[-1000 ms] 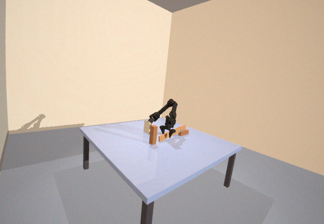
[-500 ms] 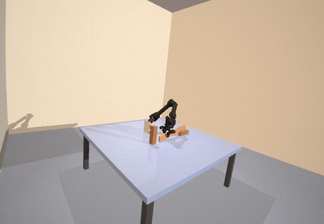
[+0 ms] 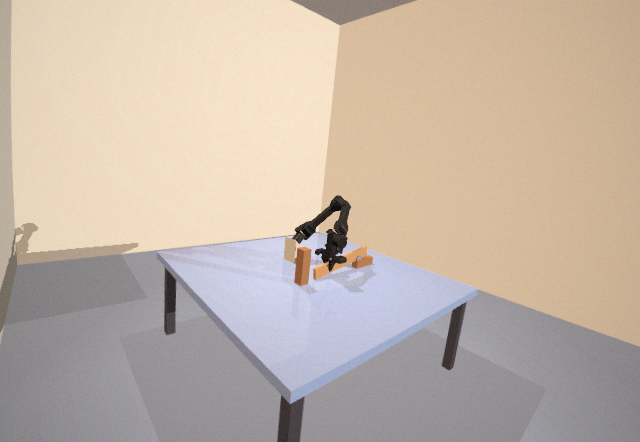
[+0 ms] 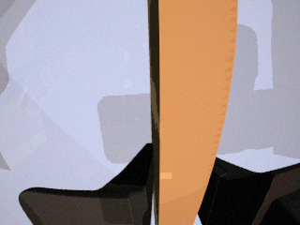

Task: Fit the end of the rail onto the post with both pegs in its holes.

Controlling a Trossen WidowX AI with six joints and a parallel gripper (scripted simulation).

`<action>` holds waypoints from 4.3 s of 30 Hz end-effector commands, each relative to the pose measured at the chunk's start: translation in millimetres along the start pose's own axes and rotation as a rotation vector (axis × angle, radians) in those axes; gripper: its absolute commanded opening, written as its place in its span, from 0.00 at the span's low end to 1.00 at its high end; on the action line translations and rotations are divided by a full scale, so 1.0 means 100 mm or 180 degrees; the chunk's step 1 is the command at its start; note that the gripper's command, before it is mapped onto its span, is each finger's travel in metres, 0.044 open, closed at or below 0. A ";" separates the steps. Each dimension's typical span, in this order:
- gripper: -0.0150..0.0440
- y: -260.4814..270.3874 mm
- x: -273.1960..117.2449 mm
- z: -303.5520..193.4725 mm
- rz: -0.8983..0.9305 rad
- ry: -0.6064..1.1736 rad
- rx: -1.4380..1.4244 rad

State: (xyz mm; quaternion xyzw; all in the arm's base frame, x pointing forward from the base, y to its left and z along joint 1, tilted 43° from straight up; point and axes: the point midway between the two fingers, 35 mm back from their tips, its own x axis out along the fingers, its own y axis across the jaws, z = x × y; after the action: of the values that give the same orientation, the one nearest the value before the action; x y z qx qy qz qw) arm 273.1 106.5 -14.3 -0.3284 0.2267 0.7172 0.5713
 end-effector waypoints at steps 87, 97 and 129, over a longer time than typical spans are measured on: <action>0.25 -0.04 -0.40 -0.01 -0.0003 -0.0004 0.0006; 0.25 -0.03 -0.38 -0.01 -0.0003 -0.0005 0.0006; 0.25 -0.01 -0.36 -0.01 -0.0003 -0.0005 0.0006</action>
State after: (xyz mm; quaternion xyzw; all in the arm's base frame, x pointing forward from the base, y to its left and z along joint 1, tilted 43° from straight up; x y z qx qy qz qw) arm 278.5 83.1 12.1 -0.3269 0.2271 0.7185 0.5704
